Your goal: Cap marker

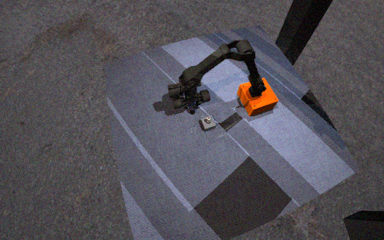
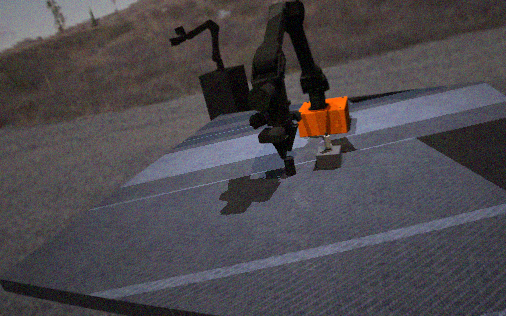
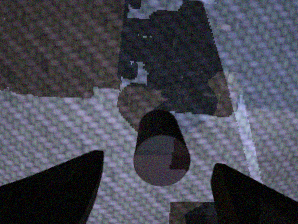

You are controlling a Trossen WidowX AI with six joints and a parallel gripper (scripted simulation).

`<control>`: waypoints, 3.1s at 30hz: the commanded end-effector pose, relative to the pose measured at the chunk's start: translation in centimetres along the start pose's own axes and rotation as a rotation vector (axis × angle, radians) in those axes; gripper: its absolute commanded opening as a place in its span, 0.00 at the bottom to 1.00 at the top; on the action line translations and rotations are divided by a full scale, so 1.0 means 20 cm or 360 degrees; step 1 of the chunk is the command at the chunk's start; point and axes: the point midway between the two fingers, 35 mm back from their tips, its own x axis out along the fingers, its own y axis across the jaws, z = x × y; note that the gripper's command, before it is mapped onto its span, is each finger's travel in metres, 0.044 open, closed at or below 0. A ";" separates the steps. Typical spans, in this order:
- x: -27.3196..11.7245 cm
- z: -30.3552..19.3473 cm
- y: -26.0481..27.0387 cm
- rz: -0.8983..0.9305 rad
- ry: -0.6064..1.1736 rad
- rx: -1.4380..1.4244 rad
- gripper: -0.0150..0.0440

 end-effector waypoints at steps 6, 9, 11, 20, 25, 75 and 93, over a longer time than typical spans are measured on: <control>0.08 -0.01 0.00 -0.0006 0.0009 -0.0004 0.66; 0.10 -0.01 0.00 -0.0006 0.0009 -0.0004 0.66; 0.12 -0.01 0.00 -0.0006 0.0009 -0.0004 0.66; 0.19 -0.01 -0.01 -0.0006 0.0009 -0.0004 0.66; 0.23 -0.01 -0.01 -0.0006 0.0009 -0.0004 0.66; -0.21 -0.26 -0.13 -0.0003 0.0017 -0.0006 0.25; -0.34 -0.50 -0.33 -0.0014 0.0022 -0.0003 0.25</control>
